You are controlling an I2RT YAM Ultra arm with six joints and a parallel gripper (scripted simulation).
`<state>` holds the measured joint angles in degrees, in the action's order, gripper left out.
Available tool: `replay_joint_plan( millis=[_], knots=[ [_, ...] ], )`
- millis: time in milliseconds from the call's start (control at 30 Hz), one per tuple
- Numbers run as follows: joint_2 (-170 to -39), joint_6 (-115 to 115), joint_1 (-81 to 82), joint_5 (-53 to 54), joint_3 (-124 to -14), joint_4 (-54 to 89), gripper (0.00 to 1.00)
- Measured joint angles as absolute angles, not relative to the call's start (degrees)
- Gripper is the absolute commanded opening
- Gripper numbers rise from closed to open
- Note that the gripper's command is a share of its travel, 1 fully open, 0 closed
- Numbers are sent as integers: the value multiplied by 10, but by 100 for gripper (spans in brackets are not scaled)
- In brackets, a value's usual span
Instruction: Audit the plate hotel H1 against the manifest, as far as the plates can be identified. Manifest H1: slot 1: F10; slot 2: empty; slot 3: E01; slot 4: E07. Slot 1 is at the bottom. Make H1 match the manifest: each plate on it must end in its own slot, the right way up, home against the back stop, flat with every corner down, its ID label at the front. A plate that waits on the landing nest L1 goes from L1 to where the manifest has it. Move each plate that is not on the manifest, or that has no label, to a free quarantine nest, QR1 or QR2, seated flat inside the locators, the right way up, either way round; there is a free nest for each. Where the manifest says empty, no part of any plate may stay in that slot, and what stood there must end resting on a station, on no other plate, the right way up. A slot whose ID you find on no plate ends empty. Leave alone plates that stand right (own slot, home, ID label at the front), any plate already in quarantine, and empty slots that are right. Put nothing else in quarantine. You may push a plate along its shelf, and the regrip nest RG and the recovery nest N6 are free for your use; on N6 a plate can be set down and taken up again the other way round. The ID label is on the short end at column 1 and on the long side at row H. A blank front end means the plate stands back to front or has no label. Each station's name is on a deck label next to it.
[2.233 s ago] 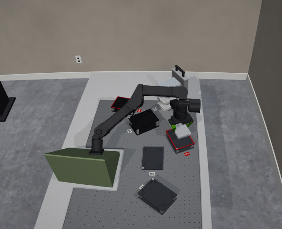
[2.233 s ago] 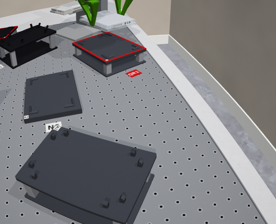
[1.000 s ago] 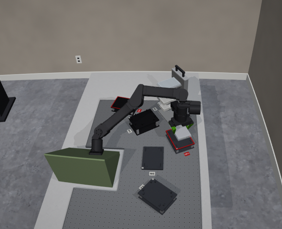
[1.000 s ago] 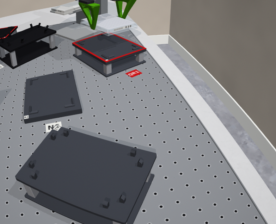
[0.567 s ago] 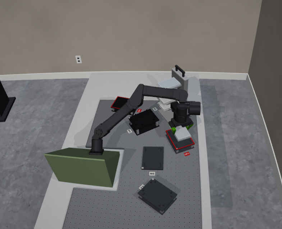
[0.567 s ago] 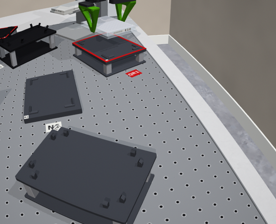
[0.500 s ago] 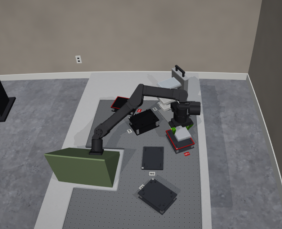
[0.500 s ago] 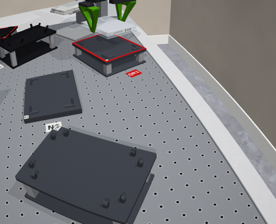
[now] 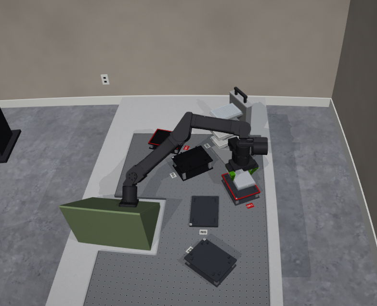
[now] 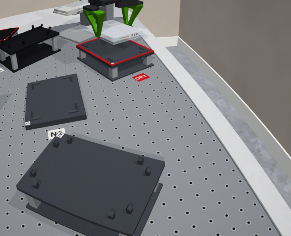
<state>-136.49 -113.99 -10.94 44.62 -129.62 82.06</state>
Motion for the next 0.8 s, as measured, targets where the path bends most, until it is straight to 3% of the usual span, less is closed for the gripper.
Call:
replay_joint_plan(
  millis=[800],
  knots=[
    [-1356, -1122, -97, 446, -1260, 780, 86]
  ],
)
